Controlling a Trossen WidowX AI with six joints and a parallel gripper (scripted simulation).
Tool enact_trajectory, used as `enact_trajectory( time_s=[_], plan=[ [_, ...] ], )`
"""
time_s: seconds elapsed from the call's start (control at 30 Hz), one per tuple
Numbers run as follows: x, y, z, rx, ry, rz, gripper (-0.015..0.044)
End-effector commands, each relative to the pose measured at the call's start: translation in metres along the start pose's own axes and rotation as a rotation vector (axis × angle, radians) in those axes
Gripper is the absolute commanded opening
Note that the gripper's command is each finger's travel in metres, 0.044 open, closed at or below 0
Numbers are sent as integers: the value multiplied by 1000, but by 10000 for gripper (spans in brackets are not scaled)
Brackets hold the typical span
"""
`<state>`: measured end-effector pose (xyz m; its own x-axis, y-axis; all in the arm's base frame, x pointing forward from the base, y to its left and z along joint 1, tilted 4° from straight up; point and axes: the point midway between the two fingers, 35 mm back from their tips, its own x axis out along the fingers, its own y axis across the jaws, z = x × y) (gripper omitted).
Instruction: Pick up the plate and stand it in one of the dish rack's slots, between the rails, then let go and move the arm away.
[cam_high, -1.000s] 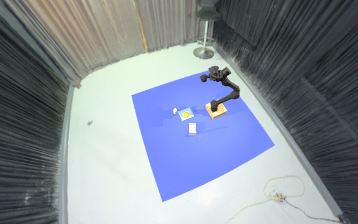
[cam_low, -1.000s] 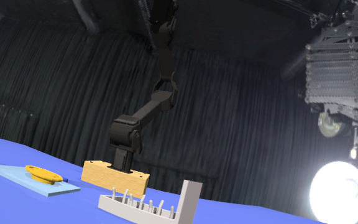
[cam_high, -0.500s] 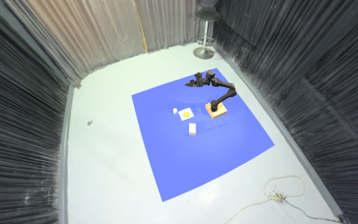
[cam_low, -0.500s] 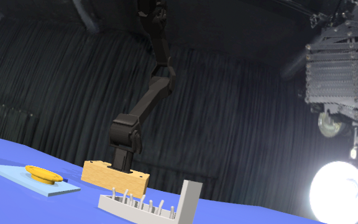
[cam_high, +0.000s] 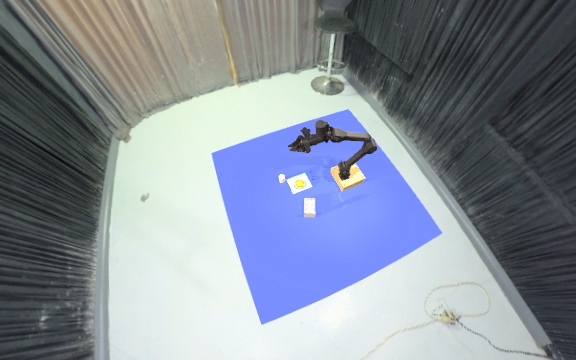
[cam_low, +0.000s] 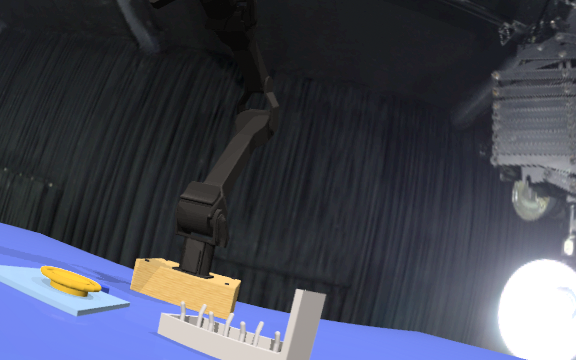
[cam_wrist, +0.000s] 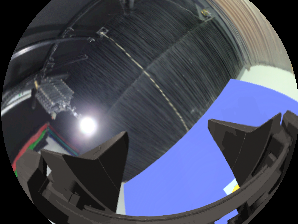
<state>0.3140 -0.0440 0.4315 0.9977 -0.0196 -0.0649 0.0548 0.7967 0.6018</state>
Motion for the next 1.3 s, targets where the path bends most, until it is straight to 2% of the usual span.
enact_trajectory(
  time_s=[0.0,0.3,0.6,0.93,1.27],
  plan=[
    [22,-29,-28,-54,105,-92,400],
    [50,-77,-81,-168,319,-229,400],
    [61,-122,-137,-287,558,-332,400],
    [56,-167,-198,-418,850,-403,400],
    [35,-206,-252,-540,1165,-423,400]
  ],
)
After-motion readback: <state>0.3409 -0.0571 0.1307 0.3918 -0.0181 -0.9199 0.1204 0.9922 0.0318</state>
